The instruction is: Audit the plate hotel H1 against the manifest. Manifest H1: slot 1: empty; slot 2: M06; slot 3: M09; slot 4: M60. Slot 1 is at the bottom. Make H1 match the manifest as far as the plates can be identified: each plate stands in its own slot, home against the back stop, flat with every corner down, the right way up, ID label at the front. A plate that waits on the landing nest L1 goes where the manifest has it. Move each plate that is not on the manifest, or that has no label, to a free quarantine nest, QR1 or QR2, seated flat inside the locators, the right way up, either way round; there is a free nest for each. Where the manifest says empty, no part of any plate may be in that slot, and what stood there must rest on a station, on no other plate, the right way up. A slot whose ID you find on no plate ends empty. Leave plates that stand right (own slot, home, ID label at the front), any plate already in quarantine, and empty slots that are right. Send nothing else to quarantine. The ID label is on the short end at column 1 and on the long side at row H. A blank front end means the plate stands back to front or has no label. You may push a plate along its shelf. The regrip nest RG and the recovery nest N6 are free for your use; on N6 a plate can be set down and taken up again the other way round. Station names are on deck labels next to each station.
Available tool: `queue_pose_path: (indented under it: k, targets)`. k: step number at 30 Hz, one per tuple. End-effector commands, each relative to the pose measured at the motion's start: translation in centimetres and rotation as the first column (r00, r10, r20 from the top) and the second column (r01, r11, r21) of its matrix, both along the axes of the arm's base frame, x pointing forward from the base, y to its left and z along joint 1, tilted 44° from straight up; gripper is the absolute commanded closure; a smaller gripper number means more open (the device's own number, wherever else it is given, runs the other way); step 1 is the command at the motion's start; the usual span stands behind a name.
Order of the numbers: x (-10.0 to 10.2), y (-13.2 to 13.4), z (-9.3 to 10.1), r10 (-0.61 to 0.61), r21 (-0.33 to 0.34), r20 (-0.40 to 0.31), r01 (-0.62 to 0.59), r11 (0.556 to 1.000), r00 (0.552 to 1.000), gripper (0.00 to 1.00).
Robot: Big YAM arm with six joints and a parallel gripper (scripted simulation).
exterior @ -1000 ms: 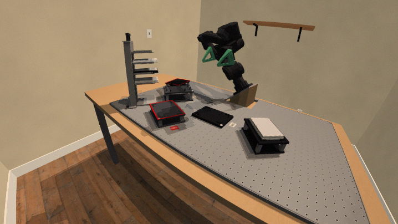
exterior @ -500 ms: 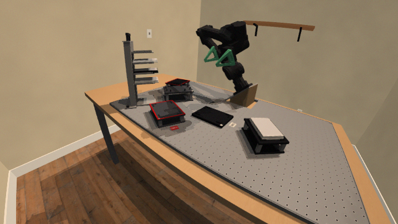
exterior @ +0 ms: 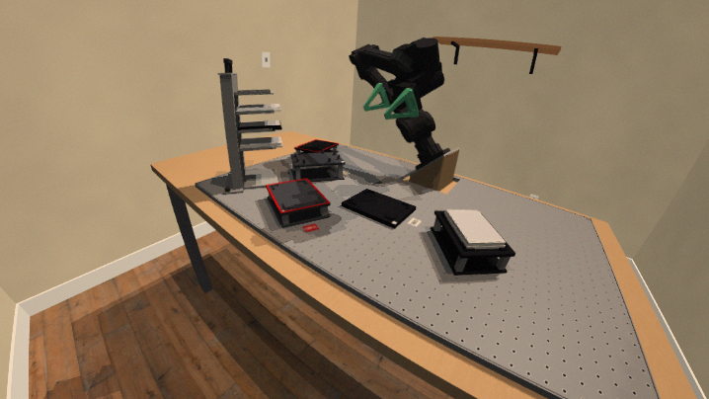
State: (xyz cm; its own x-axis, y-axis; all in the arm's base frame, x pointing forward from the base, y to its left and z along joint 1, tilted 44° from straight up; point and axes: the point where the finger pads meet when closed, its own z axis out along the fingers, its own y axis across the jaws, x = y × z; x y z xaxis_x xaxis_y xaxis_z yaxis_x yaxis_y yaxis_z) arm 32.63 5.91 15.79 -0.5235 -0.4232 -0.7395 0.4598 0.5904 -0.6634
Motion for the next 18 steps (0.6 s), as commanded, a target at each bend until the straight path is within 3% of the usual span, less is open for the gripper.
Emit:
queue_pose_path:
  k: [1,9,11,17,18]
  targets:
    - [1.3,2.0,1.4,-0.068,0.066,0.145,0.059,0.996,0.987,0.0]
    - [1.3,2.0,1.4,-0.068,0.066,0.145,0.059,0.996,0.987,0.0]
    - [1.4,0.5,2.0,-0.097,0.067,0.146,0.088,0.994,0.985,0.0]
    - [1.1,-0.6,3.6,-0.1,0.081,0.16,0.088,0.993,0.982,0.0]
    - [-0.2,-1.9,2.0,-0.097,0.061,0.139,0.089,0.994,0.986,0.0]
